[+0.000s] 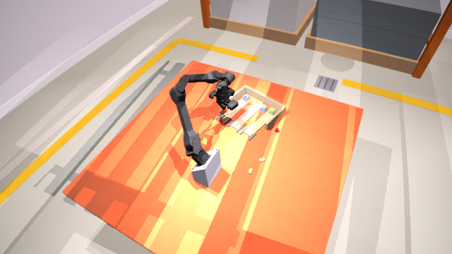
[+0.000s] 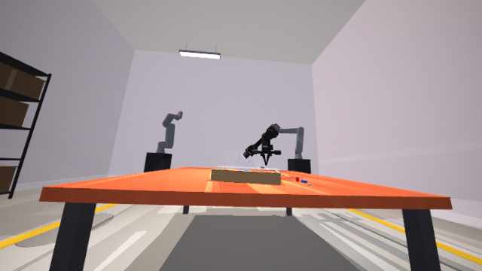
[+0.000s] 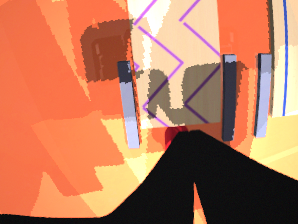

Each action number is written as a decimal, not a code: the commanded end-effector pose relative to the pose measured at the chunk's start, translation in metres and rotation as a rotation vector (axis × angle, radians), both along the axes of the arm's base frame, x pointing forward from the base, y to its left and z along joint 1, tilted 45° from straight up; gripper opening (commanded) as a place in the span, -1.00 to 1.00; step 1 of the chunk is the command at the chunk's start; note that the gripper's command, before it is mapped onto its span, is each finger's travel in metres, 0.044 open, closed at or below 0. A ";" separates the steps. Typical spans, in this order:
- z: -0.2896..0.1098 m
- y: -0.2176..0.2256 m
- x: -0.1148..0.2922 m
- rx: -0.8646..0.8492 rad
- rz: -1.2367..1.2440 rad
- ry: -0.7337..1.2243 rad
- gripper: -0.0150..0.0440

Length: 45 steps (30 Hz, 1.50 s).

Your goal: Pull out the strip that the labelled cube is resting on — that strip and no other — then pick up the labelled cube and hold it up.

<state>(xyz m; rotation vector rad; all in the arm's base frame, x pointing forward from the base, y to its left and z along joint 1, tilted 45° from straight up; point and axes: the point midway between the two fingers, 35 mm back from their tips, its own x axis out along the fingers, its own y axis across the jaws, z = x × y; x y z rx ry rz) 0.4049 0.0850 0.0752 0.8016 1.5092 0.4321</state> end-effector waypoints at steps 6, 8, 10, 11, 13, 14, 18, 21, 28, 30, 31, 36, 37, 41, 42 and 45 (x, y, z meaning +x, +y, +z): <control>-0.008 0.001 0.004 -0.006 -0.004 0.012 -0.49; -0.010 0.003 0.004 -0.006 -0.004 0.012 -0.49; -0.013 0.005 0.004 -0.006 -0.004 0.012 -0.49; -0.014 0.007 0.004 -0.006 -0.004 0.012 -0.49; -0.016 0.009 0.005 -0.006 -0.004 0.012 -0.49; -0.017 0.010 0.005 -0.006 -0.004 0.012 -0.49; -0.022 0.015 0.005 -0.006 -0.004 0.012 -0.49; -0.025 0.018 0.005 -0.006 -0.004 0.012 -0.49; -0.033 0.027 0.005 -0.005 -0.004 0.012 -0.49; -0.035 0.029 0.005 -0.005 -0.004 0.012 -0.49; -0.037 0.030 0.005 -0.005 -0.004 0.012 -0.49; -0.042 0.037 0.005 -0.004 -0.004 0.012 -0.49; -0.043 0.038 0.005 -0.004 -0.004 0.012 -0.49; -0.047 0.043 0.005 -0.003 -0.004 0.012 -0.49; -0.048 0.044 0.005 -0.003 -0.004 0.012 -0.49; -0.050 0.046 0.005 -0.003 -0.004 0.012 -0.49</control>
